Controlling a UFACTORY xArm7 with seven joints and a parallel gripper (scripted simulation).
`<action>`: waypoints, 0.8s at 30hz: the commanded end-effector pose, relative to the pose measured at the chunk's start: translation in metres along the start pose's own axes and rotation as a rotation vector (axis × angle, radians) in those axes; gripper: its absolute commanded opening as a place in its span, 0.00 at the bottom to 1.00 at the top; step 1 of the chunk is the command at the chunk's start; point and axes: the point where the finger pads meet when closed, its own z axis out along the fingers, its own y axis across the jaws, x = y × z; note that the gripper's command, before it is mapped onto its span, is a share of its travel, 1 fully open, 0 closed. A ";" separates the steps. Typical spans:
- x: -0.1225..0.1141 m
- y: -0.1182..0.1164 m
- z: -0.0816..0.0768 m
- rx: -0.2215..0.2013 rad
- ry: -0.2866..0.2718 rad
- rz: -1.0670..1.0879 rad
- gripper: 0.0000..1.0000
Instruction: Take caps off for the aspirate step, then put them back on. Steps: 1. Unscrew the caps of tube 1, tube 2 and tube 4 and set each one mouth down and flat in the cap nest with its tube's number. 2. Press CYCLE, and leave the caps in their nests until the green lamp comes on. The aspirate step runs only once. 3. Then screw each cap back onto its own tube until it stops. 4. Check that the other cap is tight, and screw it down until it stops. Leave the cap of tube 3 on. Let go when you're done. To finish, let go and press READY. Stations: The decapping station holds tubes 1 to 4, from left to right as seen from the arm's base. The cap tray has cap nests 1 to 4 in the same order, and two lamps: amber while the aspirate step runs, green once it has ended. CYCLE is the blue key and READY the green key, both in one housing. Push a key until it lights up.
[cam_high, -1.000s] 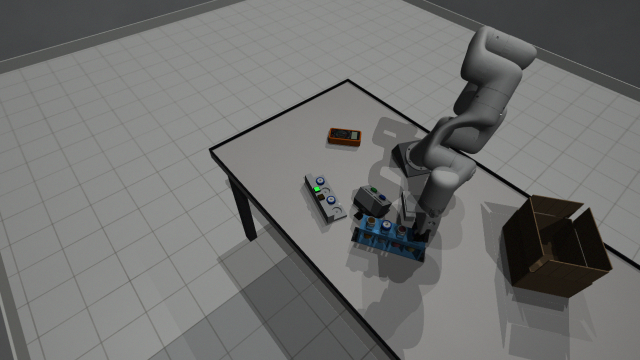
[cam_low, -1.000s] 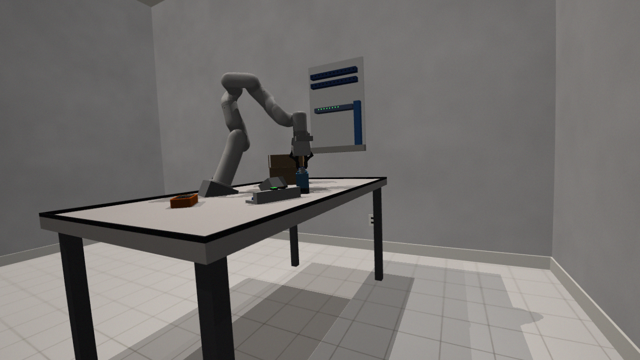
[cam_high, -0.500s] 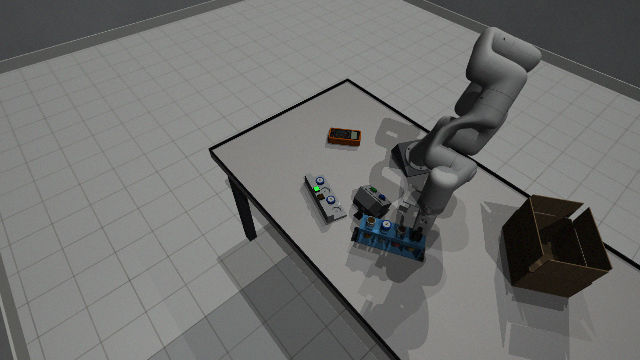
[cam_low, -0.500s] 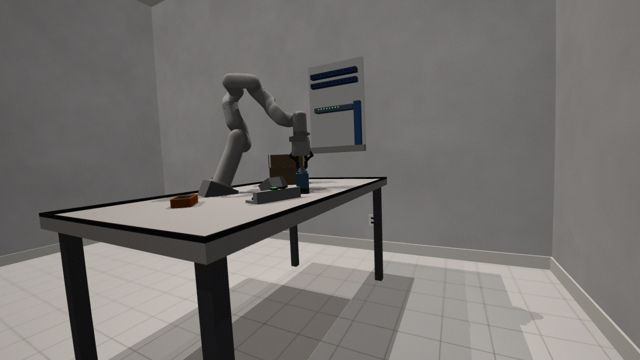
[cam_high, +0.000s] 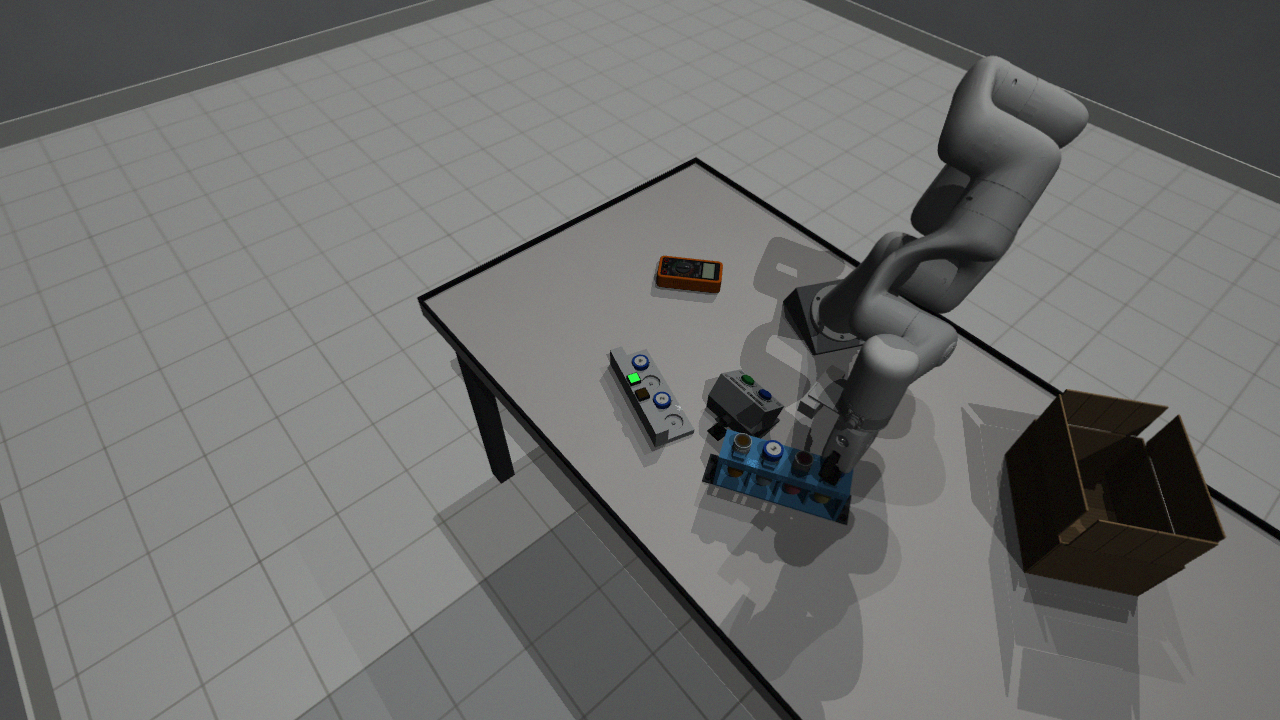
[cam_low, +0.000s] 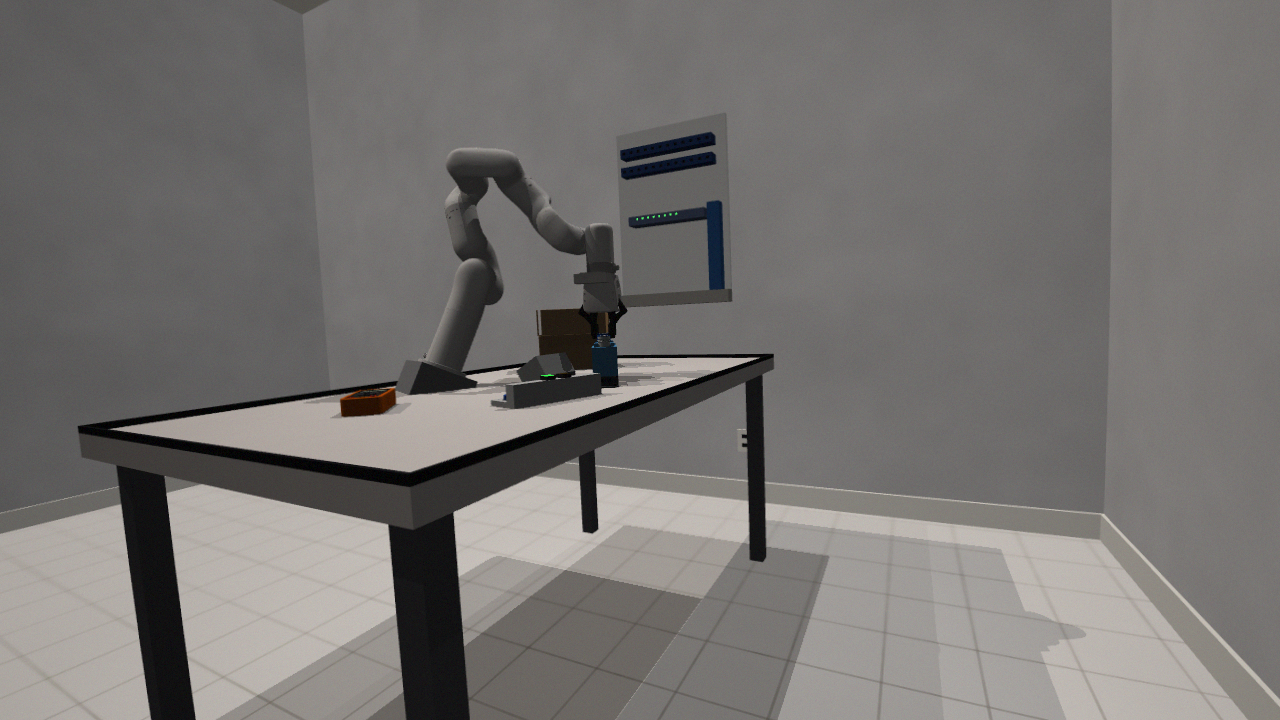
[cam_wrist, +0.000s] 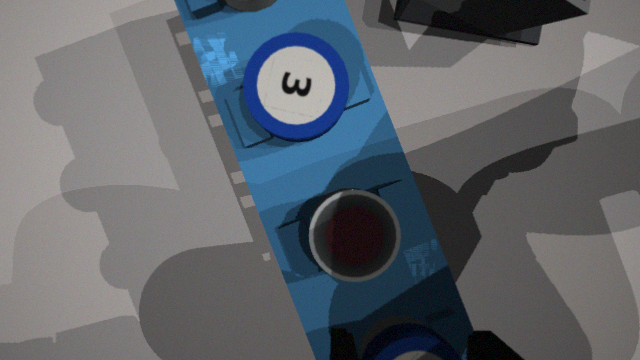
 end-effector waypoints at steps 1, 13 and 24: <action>0.000 -0.002 -0.002 0.005 -0.001 0.002 0.46; 0.000 -0.002 -0.003 0.005 0.000 -0.278 0.46; 0.000 -0.002 -0.003 0.005 0.000 -0.638 0.46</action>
